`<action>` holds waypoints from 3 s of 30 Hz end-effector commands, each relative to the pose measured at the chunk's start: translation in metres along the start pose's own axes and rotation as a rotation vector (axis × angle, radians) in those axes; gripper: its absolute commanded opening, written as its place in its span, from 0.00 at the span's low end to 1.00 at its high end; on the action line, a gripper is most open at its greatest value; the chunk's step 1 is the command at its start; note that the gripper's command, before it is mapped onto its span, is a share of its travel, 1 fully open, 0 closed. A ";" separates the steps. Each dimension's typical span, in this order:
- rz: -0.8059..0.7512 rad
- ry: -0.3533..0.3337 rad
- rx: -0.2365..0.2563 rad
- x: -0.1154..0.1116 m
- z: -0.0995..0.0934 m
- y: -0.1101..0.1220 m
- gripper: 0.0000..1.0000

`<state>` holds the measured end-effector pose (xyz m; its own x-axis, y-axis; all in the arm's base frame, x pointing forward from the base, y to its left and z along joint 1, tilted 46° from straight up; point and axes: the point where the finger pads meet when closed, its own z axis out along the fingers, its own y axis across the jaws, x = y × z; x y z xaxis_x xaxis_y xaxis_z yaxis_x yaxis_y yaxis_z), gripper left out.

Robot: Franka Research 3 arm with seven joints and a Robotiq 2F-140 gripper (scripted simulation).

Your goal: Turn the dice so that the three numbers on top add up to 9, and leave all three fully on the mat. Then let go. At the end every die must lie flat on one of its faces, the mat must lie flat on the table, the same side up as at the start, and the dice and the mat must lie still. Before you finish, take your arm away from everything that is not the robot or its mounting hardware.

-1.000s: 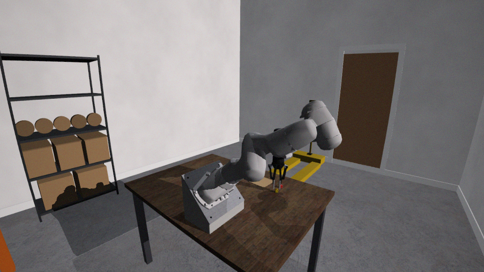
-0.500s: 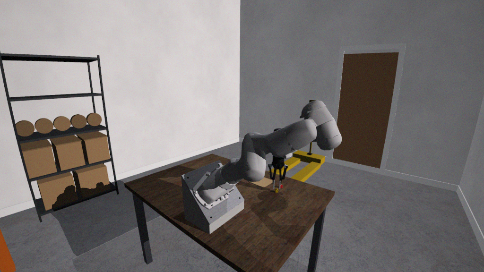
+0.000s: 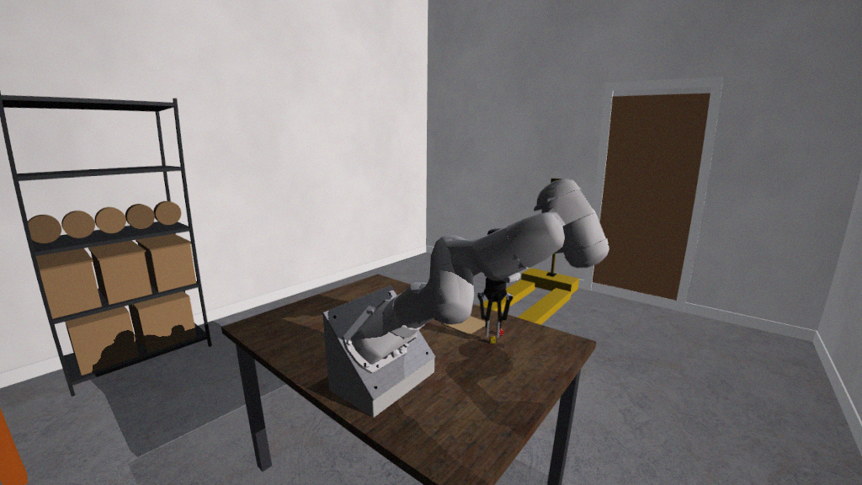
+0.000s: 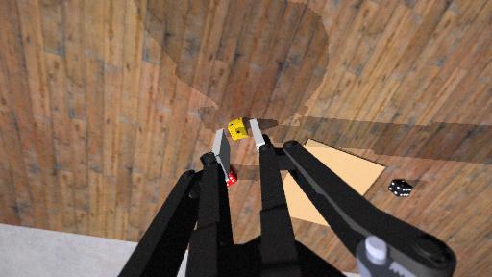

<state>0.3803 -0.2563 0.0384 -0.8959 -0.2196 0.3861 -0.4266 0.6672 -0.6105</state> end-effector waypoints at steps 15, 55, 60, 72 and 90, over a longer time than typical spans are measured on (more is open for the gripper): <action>0.003 -0.002 0.001 0.000 0.000 -0.001 0.21; 0.003 -0.002 0.001 0.000 0.004 -0.001 0.21; 0.003 -0.002 0.001 0.000 0.012 -0.001 0.21; 0.003 -0.002 0.001 0.000 0.025 -0.001 0.21; 0.003 -0.002 0.001 0.000 0.026 -0.001 0.21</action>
<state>0.3766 -0.2755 0.0220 -0.8942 -0.2203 0.3898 -0.4301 0.6643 -0.6113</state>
